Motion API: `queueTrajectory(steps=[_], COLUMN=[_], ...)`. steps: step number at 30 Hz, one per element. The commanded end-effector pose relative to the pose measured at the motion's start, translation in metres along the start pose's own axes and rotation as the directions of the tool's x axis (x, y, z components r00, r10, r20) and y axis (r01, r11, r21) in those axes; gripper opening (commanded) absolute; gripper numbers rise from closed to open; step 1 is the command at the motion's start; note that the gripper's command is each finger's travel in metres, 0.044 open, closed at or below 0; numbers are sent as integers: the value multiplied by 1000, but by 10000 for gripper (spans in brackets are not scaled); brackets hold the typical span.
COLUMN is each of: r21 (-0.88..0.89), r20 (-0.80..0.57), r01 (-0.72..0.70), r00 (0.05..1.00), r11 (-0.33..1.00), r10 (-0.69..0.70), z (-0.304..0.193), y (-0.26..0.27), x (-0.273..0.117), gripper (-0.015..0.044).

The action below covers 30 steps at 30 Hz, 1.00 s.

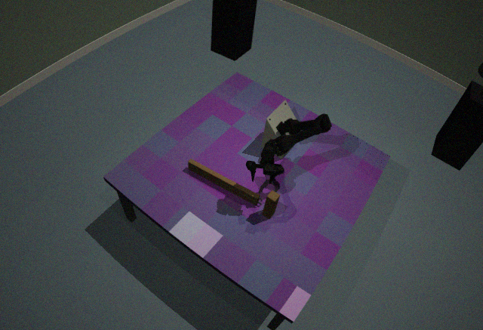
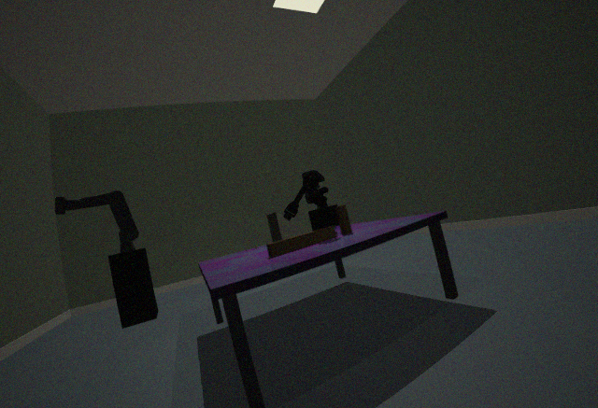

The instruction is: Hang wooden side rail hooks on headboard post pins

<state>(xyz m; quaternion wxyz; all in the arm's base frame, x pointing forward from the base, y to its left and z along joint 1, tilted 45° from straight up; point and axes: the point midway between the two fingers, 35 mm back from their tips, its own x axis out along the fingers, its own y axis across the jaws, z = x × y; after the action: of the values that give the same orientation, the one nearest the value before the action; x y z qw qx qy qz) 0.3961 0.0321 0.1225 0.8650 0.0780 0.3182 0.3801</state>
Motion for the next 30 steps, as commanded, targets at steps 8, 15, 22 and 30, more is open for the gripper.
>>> queueTrajectory(steps=[8, 15, 22, 30], r21=[724, 985, 830, 368], r20=[-86, -144, -194, -232], r01=[30, 129, 273, 352], r00=[995, 981, 959, 931], r11=[689, 119, -486, -861], r10=[47, 127, 207, 281], z=[-2, 2, 7, 13], y=[-3, 8, 20, 33], x=[6, 11, 15, 17], gripper=[440, 440, 440, 440])
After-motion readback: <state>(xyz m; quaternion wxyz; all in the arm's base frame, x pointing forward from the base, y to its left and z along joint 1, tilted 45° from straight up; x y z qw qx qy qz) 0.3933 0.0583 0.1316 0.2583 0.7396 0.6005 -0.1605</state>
